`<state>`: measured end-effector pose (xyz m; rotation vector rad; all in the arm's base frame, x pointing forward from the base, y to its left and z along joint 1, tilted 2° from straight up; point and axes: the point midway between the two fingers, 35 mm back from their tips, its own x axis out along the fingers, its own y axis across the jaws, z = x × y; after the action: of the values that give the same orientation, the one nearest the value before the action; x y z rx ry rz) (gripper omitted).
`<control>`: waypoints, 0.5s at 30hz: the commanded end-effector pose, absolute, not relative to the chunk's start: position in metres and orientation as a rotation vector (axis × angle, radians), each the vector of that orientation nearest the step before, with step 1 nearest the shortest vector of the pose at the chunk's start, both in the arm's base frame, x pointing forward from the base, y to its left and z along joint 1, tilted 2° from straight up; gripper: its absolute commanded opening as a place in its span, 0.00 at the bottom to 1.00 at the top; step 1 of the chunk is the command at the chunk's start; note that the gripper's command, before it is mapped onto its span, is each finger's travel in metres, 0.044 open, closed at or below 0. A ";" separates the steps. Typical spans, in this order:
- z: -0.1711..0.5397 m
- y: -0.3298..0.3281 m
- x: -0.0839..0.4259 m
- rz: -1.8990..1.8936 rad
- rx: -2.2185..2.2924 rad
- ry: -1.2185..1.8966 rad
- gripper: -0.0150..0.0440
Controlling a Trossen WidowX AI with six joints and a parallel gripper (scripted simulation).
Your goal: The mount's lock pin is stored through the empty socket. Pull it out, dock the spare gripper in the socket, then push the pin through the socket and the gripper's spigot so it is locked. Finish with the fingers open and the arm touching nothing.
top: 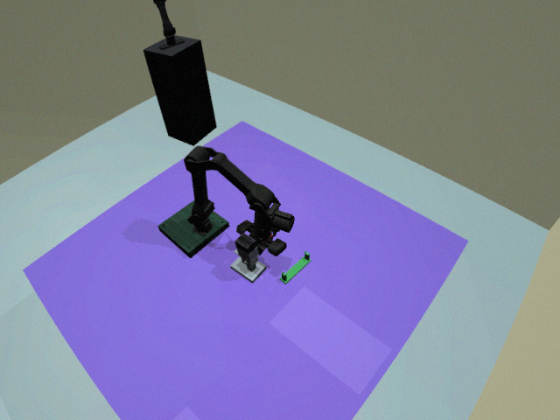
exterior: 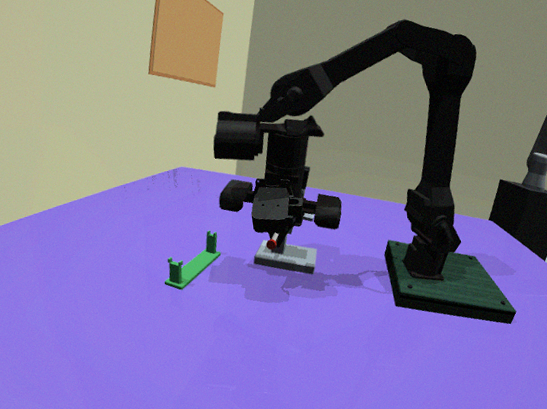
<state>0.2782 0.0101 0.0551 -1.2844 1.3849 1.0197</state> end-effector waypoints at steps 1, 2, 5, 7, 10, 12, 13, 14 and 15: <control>0.055 0.007 0.277 1.019 -1.288 1.387 0.25; 0.055 0.006 0.277 1.019 -1.288 1.387 0.25; 0.054 0.004 0.277 1.019 -1.288 1.386 0.25; 0.054 0.004 0.277 1.019 -1.288 1.386 0.25; 0.055 0.005 0.278 1.019 -1.285 1.384 0.34; 0.055 0.005 0.278 1.019 -1.285 1.384 0.43; 0.055 0.005 0.278 1.019 -1.285 1.384 0.48; 0.055 0.005 0.278 1.019 -1.285 1.384 0.52; 0.055 0.005 0.278 1.019 -1.285 1.384 0.57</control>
<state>0.2775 0.0052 0.0548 -1.2844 1.3845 1.0201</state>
